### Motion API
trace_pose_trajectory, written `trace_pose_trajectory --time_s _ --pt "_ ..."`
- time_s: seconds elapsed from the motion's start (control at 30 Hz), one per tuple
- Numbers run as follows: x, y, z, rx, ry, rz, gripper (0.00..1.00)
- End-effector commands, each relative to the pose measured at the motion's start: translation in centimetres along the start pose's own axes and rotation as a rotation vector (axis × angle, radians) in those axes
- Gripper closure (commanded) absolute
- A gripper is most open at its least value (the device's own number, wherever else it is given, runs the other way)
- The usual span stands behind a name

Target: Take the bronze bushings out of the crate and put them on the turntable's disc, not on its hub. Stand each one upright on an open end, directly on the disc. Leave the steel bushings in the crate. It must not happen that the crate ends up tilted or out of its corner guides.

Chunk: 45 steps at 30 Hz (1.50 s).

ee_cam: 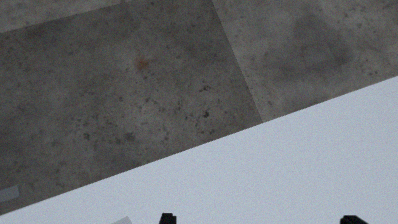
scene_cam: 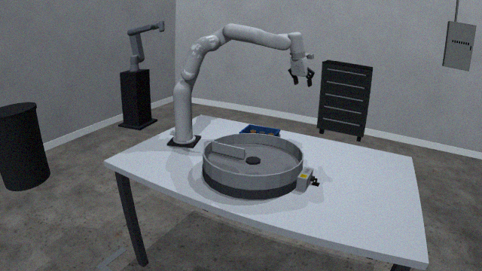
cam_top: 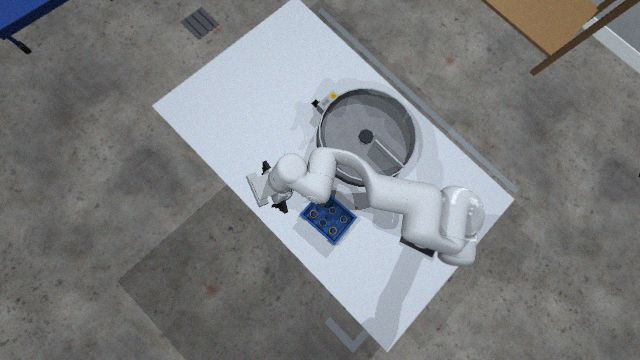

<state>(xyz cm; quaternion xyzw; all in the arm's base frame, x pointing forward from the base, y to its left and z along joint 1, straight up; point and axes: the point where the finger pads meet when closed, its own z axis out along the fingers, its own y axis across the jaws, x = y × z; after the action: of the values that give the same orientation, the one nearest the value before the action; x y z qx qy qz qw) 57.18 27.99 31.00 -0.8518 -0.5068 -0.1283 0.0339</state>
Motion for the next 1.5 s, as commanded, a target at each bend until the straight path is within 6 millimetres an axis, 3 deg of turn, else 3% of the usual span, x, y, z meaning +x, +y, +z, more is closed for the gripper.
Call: trace_pose_trajectory --time_s 0.0,0.57,0.63,0.7,0.73,0.87,1.03,1.1,1.13,1.23,1.37,1.4,1.47 --pt "0.1 0.1 -0.3 -0.003 0.005 0.000 0.00" --pt "0.1 0.1 -0.3 -0.004 0.004 0.000 0.00" --pt "-0.9 0.8 -0.4 -0.007 -0.001 0.021 0.00" --pt "-4.0 2.8 -0.8 -0.016 -0.019 0.086 0.00" --pt "-6.6 4.2 -1.2 -0.024 -0.034 0.138 0.00" --pt "-12.5 6.3 -1.9 -0.052 -0.092 0.365 0.00" --pt "-20.4 8.7 -2.9 -0.061 -0.115 0.458 0.00" --pt "-20.4 8.7 -2.9 -0.061 -0.115 0.458 0.00" --pt "-25.1 9.2 -3.4 -0.070 -0.138 0.555 0.00" --pt "-28.5 9.2 -3.7 -0.077 -0.160 0.654 0.00" --pt "-35.1 8.9 -4.4 -0.083 -0.181 0.752 0.00" --pt "-36.8 8.3 -4.4 -0.088 -0.201 0.845 0.00" --pt "-40.0 8.0 -4.7 -0.088 -0.201 0.845 0.00"
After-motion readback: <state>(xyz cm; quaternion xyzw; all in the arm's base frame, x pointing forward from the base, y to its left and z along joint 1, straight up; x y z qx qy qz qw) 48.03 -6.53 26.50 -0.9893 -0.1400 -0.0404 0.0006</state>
